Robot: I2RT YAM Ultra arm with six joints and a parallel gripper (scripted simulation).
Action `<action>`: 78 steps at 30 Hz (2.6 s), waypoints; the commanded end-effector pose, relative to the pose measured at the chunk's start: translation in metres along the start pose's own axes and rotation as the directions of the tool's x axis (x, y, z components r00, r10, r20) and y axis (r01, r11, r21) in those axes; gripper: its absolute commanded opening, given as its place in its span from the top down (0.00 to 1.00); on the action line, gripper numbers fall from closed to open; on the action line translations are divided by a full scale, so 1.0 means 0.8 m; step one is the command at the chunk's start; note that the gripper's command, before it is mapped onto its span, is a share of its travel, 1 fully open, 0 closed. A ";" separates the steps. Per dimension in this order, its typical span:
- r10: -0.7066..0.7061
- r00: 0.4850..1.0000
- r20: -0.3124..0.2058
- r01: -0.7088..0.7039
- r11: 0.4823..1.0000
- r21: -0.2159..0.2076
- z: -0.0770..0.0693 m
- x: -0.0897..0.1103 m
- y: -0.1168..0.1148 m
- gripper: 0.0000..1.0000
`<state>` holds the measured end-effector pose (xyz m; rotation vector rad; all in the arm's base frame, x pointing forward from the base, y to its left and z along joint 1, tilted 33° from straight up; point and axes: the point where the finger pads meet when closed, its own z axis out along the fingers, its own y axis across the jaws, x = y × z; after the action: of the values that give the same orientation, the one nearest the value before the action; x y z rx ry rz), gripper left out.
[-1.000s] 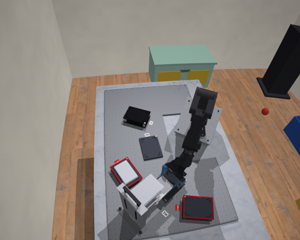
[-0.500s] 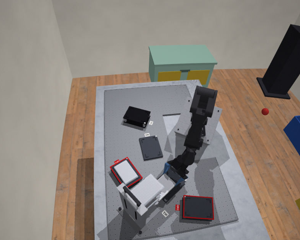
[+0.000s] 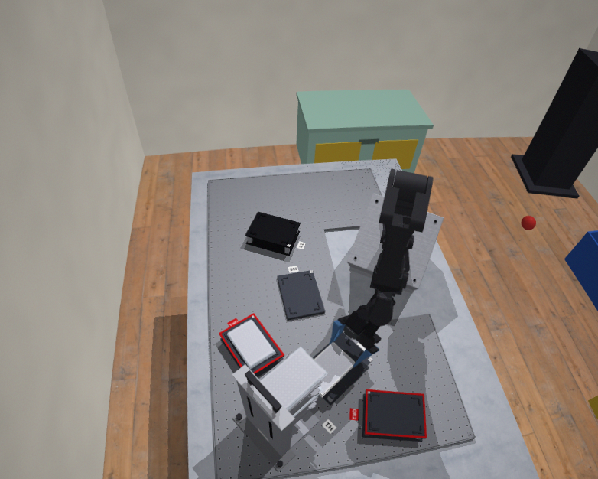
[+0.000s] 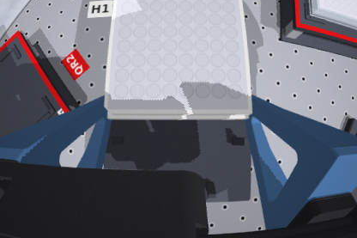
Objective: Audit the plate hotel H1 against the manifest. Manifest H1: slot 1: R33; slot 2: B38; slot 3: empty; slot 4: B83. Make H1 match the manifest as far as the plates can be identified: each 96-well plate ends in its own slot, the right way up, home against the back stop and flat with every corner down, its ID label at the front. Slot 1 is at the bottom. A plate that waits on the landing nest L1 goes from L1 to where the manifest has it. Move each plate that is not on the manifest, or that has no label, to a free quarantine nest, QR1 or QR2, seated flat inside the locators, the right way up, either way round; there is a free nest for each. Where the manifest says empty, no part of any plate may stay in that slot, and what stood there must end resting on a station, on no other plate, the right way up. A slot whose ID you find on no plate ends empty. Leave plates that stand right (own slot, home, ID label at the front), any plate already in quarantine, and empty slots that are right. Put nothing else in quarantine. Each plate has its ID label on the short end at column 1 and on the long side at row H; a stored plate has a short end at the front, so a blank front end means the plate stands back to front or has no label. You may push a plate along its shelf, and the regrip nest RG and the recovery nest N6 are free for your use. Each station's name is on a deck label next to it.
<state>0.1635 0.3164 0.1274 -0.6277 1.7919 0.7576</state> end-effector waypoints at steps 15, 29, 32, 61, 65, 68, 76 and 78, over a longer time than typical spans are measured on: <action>0.006 1.000 0.012 -0.006 1.000 0.008 -0.015 0.023 -0.002 0.14; 0.005 1.000 0.012 -0.005 1.000 0.008 -0.025 0.040 -0.002 0.14; 0.005 1.000 0.012 -0.005 1.000 0.008 -0.026 0.044 -0.002 0.14; 0.003 1.000 0.012 -0.004 1.000 0.013 -0.018 0.056 -0.005 0.14; 0.003 1.000 0.013 -0.004 1.000 0.014 -0.016 0.058 -0.005 0.14; 0.003 1.000 0.013 -0.004 1.000 0.014 -0.015 0.059 -0.005 0.14; 0.003 1.000 0.012 -0.003 1.000 0.014 -0.014 0.062 -0.005 0.14; 0.003 1.000 0.013 -0.004 1.000 0.014 -0.013 0.063 -0.005 0.14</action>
<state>0.1447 0.3091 0.0867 -0.6148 1.7814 0.7588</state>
